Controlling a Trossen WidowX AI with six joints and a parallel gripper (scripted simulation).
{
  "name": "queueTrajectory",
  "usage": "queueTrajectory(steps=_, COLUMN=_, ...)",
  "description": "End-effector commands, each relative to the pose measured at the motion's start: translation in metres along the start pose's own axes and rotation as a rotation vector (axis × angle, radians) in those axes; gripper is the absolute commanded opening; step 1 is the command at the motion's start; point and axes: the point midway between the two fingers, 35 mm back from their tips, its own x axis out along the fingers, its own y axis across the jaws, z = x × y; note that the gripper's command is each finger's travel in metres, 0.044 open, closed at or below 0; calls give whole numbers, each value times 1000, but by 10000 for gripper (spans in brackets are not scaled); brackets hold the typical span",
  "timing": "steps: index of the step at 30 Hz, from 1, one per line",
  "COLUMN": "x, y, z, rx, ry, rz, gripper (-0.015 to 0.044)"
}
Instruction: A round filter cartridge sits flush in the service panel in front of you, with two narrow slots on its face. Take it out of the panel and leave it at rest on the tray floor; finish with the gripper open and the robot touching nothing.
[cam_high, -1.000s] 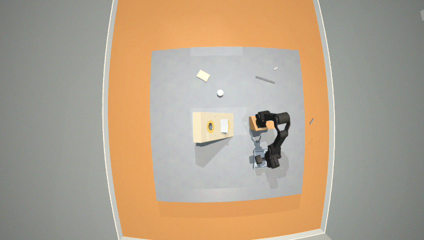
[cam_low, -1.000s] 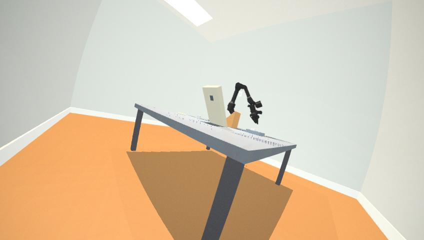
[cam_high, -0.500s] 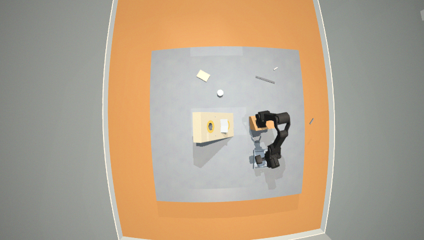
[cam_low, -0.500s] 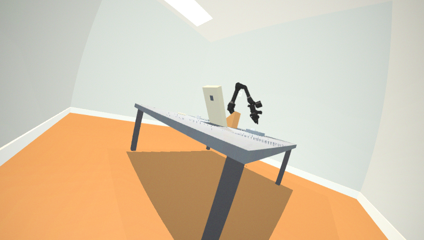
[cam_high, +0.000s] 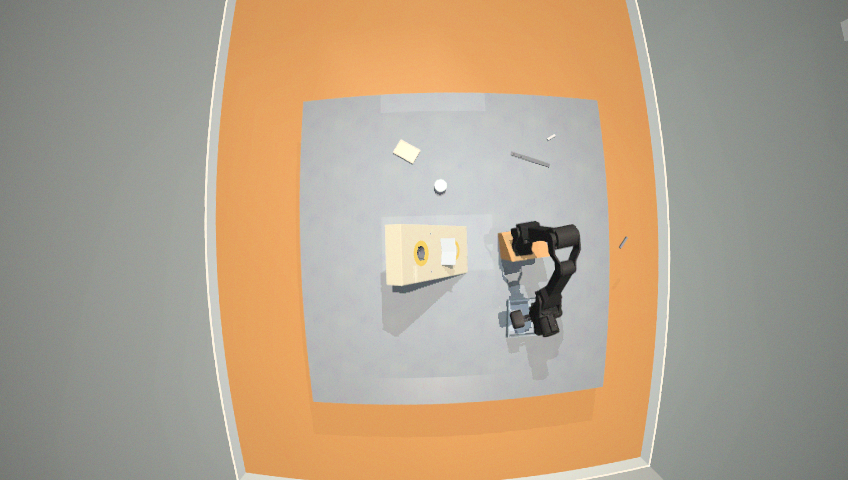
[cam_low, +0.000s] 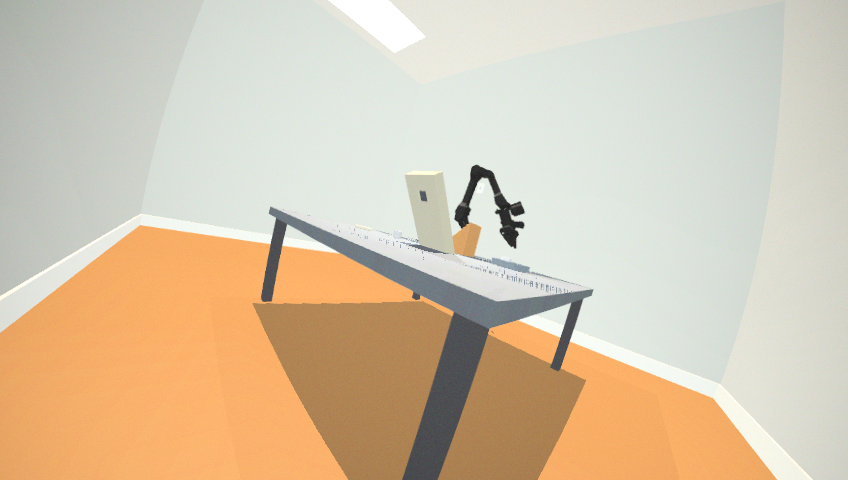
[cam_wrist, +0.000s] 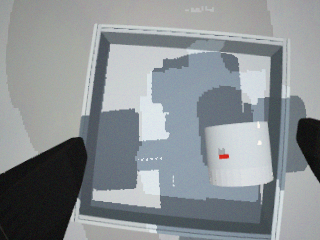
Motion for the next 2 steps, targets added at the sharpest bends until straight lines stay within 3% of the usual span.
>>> queueTrajectory(steps=1, x=0, y=0, z=0, rx=0, ry=0, rz=0, gripper=440)
queueTrajectory(steps=2, x=0, y=0, z=0, rx=0, ry=0, rz=0, gripper=440)
